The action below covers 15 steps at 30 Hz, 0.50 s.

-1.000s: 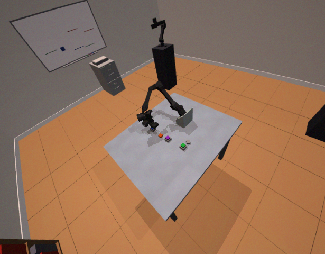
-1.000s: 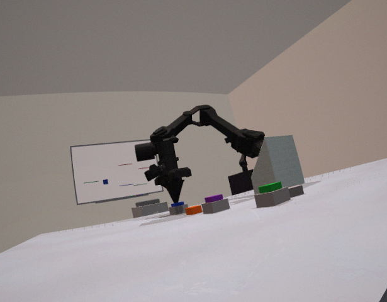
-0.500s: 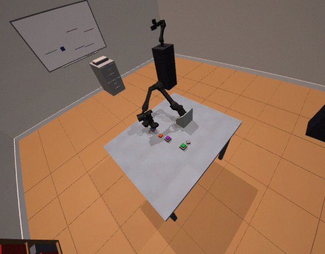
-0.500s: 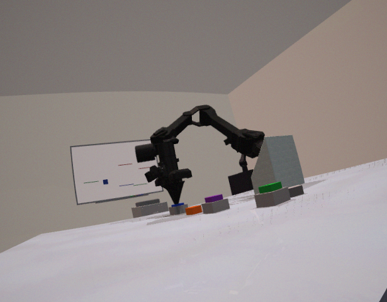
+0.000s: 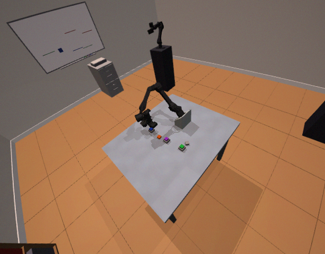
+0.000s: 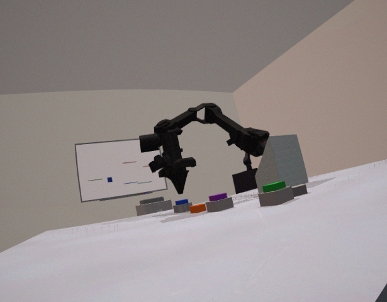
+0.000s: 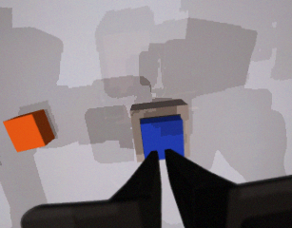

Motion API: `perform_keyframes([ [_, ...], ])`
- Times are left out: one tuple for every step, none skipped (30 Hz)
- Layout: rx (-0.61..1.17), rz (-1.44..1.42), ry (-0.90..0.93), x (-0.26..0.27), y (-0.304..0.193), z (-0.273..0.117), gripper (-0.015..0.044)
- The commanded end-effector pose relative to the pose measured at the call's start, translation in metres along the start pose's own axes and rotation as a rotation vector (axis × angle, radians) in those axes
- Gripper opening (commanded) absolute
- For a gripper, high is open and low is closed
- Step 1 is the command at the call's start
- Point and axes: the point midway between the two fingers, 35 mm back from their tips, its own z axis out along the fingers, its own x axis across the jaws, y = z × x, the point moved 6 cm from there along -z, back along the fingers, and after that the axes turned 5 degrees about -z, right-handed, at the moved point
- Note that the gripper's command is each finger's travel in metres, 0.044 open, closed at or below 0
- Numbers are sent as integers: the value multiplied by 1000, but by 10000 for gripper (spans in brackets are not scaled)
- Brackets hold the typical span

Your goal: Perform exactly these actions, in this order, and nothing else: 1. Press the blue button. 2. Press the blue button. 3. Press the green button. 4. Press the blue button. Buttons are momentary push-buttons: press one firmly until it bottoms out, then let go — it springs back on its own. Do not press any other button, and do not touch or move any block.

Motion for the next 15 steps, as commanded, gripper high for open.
perform_keyframes([
  [-14, 9, 5, 6, 8, -7, 73],
  [-23, 8, 20, 19, 17, -10, 99],
  [-31, 6, 38, 35, 28, -14, 125],
  [-38, 3, 54, 51, 38, -19, 151],
  [-42, 1, 69, 69, 46, -23, 178],
  [-44, -1, 77, 80, 51, -26, 204],
  [-45, -3, 87, 94, 56, -29, 230],
  [-46, -5, 95, 109, 61, -33, 256],
  [-46, -6, 103, 124, 65, -37, 283],
  [-45, -8, 109, 140, 68, -40, 309],
  [-43, -10, 114, 155, 70, -44, 335],
  [-41, -11, 117, 171, 72, -47, 361],
  [-38, -12, 120, 186, 72, -51, 387],
  [-35, -13, 121, 202, 72, -54, 400],
  [-32, -14, 120, 218, 71, -57, 400],
])
